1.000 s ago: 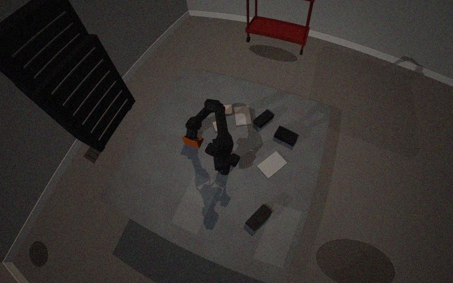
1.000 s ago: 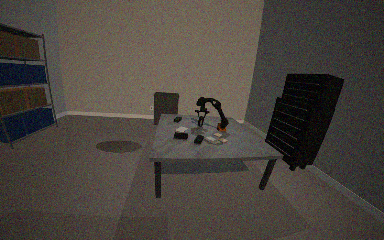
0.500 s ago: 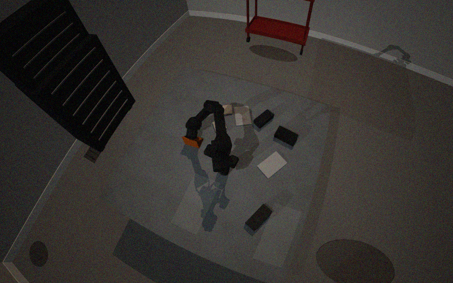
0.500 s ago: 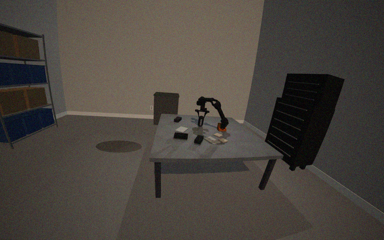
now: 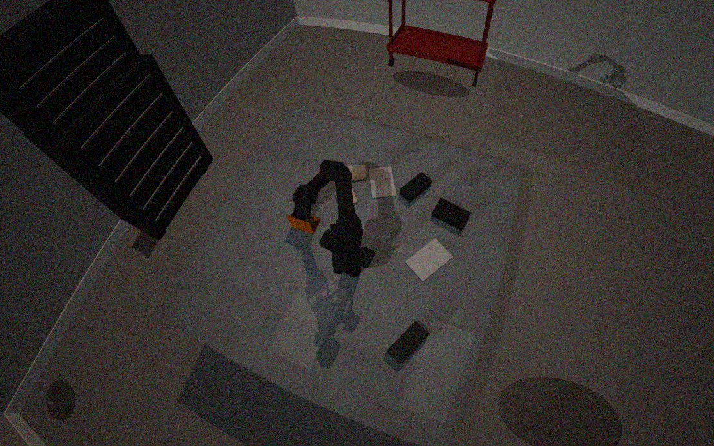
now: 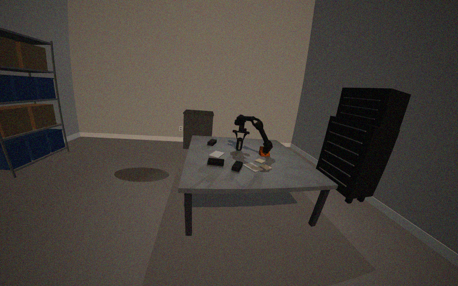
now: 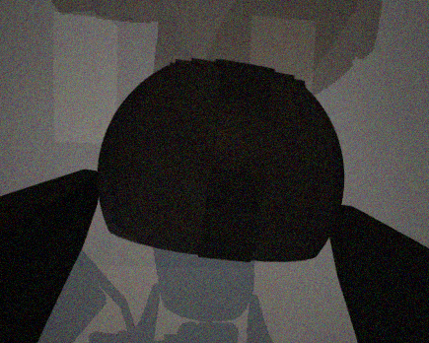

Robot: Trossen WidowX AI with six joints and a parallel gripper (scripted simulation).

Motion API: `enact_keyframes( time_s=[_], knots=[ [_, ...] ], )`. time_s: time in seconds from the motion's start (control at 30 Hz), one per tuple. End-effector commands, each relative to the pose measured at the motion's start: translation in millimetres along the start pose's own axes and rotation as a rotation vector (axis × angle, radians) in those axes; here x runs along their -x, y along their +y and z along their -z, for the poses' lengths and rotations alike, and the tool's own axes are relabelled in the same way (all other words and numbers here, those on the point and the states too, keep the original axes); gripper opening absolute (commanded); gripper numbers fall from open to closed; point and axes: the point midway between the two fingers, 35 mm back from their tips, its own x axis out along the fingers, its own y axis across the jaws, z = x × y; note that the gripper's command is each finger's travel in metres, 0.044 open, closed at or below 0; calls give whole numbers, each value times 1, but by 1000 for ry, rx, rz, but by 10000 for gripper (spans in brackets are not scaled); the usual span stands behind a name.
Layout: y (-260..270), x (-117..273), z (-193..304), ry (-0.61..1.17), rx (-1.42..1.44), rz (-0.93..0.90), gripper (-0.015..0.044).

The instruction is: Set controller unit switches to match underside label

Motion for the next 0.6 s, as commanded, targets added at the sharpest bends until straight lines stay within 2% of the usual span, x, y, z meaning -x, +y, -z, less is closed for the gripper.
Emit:
enact_keyframes(
  time_s=[0.0,0.57],
  knots=[
    [0,0,6,3,5,-6,336],
    [0,2,19,8,6,-2,336]
  ],
)
